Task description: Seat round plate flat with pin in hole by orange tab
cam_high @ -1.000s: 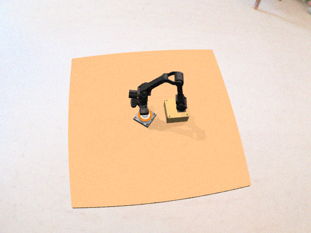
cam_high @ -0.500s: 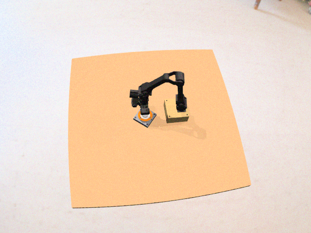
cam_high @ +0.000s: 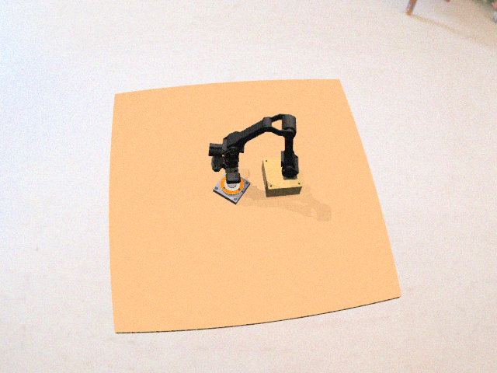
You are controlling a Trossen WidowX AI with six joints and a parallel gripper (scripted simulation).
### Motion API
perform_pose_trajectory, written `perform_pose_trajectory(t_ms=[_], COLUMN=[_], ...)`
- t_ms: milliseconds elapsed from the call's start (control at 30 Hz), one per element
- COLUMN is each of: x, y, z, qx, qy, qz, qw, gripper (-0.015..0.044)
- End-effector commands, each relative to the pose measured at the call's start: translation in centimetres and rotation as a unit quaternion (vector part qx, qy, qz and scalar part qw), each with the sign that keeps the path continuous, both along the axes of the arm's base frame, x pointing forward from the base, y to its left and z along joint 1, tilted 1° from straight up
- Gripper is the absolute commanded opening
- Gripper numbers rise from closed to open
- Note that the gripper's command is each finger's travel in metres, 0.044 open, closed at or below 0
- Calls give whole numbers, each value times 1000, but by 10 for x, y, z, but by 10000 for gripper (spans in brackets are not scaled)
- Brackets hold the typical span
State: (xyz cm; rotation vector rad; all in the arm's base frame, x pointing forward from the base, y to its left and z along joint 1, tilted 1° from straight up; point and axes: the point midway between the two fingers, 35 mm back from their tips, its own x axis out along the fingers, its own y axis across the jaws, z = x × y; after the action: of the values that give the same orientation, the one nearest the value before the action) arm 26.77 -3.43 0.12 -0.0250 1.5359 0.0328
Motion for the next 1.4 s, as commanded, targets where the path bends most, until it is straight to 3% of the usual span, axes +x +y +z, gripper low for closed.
perform_pose_trajectory(t_ms=[0, 1367], x=[-7, -33], y=[0, 9], z=[-3, -3], qx=[-2, -2], qy=[9, 10], qz=[3, 3], qw=[1000, 1000], gripper=[0, 0])
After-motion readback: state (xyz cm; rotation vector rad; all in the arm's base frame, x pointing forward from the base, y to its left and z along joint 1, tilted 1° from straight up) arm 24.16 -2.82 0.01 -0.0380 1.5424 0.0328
